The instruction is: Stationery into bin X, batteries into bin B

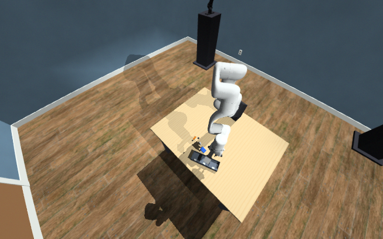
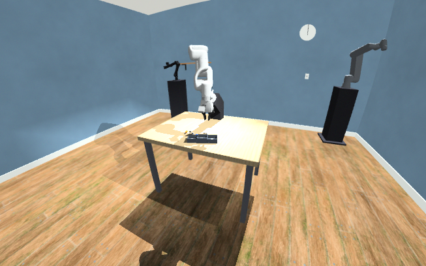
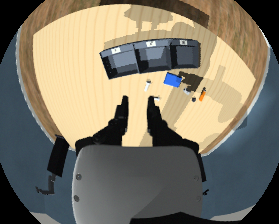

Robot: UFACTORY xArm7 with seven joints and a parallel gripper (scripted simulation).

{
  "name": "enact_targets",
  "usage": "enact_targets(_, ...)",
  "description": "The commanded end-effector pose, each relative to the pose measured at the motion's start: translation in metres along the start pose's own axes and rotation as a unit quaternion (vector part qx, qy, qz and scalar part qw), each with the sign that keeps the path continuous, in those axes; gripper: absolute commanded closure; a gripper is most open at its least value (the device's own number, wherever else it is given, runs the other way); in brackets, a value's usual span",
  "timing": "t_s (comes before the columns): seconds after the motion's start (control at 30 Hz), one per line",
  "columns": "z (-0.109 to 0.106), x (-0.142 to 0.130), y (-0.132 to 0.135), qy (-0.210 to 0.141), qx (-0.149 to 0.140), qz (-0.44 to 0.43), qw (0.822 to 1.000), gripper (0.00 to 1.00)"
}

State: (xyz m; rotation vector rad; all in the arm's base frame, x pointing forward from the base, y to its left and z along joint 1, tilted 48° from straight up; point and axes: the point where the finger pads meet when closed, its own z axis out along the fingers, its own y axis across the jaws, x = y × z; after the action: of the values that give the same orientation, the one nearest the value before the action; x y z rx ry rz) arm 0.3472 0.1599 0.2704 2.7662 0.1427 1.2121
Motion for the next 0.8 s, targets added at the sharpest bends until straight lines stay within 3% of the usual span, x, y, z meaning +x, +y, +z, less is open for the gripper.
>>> enact_targets(0.0,0.017,-0.012,0.044,0.005,0.004,0.014,1.000,0.72)
enact_targets(0.1,0.020,-0.014,0.050,0.005,0.004,0.014,1.000,0.72)
enact_targets(0.6,0.063,-0.049,0.152,0.004,0.004,0.014,1.000,0.72)
enact_targets(0.67,0.063,-0.049,0.152,0.004,0.004,0.014,1.000,0.72)
enact_targets(0.7,0.071,-0.054,0.170,0.004,0.004,0.014,1.000,0.72)
enact_targets(0.77,0.074,-0.058,0.180,0.004,0.004,0.014,1.000,0.72)
